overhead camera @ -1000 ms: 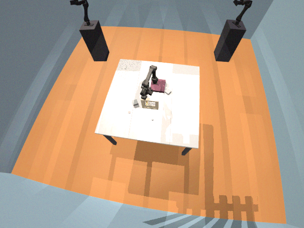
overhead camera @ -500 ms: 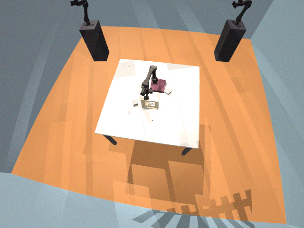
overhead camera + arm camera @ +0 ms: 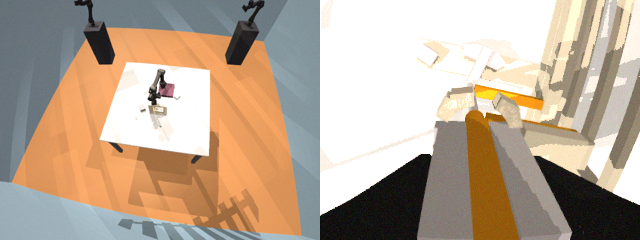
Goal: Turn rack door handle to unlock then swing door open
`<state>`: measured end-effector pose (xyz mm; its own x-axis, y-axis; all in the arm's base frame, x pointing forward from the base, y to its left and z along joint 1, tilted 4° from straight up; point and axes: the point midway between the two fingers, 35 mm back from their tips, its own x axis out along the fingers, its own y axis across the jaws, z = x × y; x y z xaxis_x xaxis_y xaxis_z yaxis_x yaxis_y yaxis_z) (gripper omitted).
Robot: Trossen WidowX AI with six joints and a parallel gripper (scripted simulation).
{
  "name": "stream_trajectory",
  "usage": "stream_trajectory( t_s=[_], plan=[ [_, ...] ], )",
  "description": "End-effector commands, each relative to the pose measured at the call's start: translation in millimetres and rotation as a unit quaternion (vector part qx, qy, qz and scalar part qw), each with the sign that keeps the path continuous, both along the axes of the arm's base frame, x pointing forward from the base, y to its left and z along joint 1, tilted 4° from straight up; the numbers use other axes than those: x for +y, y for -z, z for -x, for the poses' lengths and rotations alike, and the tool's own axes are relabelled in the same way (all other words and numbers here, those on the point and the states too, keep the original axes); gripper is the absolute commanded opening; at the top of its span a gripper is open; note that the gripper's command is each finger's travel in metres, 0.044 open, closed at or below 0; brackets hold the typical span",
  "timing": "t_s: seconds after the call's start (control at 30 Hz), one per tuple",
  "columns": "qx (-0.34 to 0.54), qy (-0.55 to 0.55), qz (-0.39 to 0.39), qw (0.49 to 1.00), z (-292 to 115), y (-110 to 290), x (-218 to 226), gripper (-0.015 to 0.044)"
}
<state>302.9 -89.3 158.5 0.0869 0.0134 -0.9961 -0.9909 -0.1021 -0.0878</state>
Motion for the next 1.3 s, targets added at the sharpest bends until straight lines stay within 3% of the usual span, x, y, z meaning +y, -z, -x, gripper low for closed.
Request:
stream_trajectory(
  t_s=[0.0,0.73,1.27],
  plan=[
    [0.000,-0.003,-0.002,1.000,-0.2,0.3,0.7,0.0156],
    [0.000,-0.003,-0.002,1.000,-0.2,0.3,0.7,0.0011],
    [0.002,0.127,-0.013,0.992,9.5,1.0,6.3,0.0011]
  ],
)
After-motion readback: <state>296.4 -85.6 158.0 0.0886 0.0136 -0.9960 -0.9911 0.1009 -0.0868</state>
